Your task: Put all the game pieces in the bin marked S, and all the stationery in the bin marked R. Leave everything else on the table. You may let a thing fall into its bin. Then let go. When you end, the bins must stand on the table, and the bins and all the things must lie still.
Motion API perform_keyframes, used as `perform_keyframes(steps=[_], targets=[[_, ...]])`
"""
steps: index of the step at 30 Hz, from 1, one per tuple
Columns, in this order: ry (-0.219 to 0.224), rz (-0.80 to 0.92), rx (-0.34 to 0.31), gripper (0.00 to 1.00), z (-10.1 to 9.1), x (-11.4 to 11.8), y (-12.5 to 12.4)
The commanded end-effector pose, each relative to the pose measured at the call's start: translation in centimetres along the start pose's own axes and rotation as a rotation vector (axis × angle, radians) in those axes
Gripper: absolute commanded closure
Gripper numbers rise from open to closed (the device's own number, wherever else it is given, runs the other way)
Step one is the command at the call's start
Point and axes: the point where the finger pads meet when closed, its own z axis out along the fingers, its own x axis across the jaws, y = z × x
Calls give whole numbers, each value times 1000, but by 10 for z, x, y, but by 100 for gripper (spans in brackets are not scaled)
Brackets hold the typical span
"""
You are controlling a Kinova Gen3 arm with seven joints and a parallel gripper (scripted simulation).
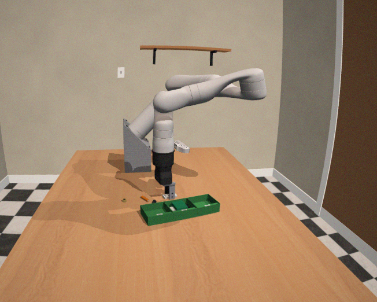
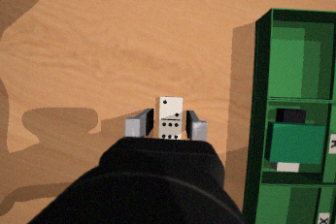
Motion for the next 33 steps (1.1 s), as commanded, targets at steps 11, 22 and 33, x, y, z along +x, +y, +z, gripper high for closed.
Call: perform_keyframes(steps=[11,22,33], targets=[[2,0,-1,51,-1,1,0],[2,0,-1,51,-1,1,0],[2,0,-1,51,-4,1,0]])
